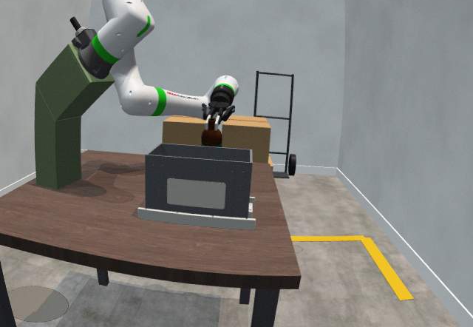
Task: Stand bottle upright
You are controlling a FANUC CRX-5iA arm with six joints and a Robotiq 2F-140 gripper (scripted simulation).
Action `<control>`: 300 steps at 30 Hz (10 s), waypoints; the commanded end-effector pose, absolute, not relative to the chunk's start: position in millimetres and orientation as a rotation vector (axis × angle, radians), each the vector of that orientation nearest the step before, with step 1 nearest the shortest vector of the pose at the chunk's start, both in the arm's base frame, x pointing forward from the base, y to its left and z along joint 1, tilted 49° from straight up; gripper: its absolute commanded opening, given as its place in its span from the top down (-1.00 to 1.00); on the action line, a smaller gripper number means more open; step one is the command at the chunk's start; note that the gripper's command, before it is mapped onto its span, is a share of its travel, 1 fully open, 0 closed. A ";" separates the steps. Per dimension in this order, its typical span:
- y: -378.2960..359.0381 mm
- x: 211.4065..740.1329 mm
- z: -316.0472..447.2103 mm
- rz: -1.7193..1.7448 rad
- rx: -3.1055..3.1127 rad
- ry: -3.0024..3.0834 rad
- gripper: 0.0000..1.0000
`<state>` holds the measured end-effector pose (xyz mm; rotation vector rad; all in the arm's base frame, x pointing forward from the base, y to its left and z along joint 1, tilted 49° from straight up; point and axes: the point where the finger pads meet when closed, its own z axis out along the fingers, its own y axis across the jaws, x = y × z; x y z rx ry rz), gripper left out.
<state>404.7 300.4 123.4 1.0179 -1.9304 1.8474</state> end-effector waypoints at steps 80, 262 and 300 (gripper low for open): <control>256.8 410.9 134.3 1.848 1.018 -1.931 1.00; 239.6 461.0 96.4 1.848 1.018 -1.931 1.00; 239.6 461.0 96.4 1.848 1.018 -1.931 -1.00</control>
